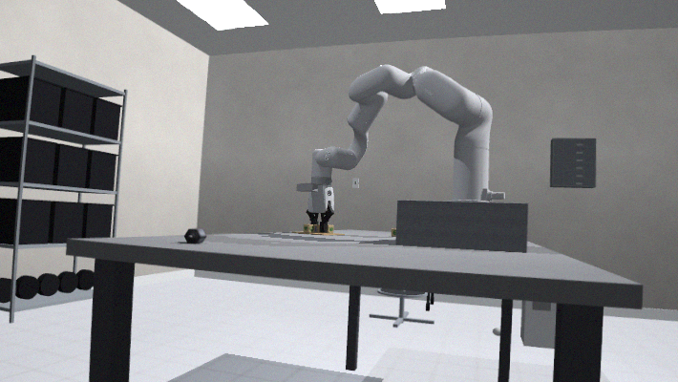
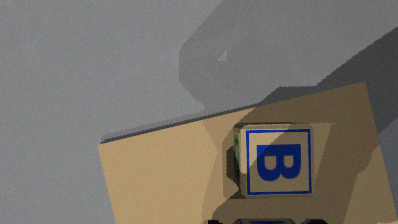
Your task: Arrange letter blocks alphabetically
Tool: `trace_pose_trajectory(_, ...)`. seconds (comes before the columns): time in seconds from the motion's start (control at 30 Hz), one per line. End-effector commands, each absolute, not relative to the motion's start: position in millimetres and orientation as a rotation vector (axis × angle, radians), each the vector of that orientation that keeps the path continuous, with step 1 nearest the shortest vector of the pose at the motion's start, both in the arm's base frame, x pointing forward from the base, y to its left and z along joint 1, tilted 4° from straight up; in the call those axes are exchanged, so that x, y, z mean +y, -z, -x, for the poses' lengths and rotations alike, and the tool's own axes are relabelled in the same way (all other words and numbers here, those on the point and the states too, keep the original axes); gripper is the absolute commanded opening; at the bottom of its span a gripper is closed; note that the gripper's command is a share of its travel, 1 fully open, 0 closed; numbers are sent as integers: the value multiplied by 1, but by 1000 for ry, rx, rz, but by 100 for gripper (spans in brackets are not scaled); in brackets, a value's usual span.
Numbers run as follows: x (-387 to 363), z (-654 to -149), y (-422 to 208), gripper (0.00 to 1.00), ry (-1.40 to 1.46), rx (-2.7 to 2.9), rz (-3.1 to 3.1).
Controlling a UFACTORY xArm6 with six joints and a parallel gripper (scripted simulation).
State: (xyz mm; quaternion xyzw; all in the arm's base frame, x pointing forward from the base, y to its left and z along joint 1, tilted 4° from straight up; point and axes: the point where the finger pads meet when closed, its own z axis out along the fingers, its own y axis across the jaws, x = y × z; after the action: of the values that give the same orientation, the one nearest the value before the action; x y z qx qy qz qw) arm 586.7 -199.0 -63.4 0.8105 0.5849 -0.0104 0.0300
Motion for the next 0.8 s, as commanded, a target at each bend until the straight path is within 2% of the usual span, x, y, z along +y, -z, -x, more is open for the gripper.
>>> trace_pose_trajectory(0.0,-199,-589,57,48,27,1801,-2495)
trace_pose_trajectory(0.77,-194,-587,-25,48,27,1801,-2495)
